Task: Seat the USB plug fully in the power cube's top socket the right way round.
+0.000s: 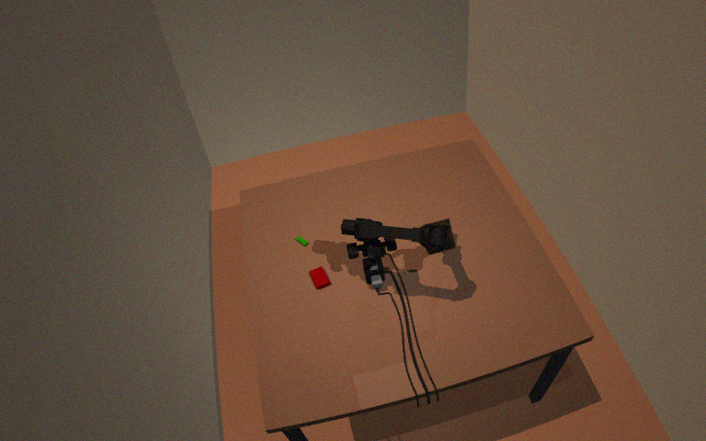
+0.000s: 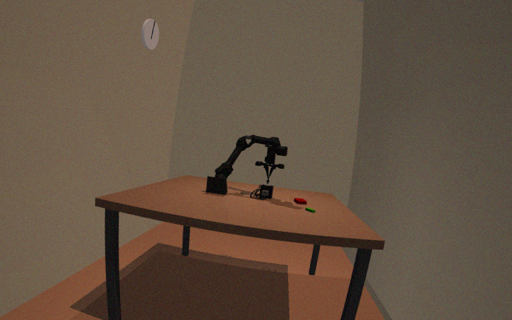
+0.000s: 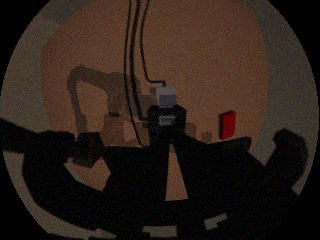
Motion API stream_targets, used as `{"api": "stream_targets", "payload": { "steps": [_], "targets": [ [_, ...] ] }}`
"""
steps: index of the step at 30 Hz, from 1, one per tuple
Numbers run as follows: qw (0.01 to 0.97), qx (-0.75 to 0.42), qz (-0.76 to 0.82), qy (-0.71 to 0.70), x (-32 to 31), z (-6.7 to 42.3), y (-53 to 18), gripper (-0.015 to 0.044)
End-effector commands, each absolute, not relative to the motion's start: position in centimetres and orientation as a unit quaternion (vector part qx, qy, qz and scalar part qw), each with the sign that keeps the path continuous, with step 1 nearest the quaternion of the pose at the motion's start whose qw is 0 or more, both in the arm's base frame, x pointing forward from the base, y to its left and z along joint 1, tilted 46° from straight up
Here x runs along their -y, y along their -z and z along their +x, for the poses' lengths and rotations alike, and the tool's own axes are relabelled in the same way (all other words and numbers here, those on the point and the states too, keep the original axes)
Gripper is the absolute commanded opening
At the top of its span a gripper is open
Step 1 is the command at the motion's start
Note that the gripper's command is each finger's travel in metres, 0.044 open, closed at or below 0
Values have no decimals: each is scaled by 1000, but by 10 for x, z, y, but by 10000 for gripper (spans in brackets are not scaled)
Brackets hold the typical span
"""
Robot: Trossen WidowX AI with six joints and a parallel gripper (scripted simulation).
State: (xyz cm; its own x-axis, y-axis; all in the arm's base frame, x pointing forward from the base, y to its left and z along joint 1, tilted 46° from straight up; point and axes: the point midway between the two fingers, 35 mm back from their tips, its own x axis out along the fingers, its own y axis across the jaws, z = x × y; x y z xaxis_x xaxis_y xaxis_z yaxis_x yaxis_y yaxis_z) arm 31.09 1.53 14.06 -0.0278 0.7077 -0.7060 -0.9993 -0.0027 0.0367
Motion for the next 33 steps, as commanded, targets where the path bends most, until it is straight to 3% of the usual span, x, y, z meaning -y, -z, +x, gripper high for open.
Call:
{"api": "stream_targets", "payload": {
  "steps": [1, 33],
  "targets": [
    [649, -281, -257, -659, -17, 311, -141, 0],
    [649, -280, -257, -659, -22, 311, -141, 0]
  ]
}}
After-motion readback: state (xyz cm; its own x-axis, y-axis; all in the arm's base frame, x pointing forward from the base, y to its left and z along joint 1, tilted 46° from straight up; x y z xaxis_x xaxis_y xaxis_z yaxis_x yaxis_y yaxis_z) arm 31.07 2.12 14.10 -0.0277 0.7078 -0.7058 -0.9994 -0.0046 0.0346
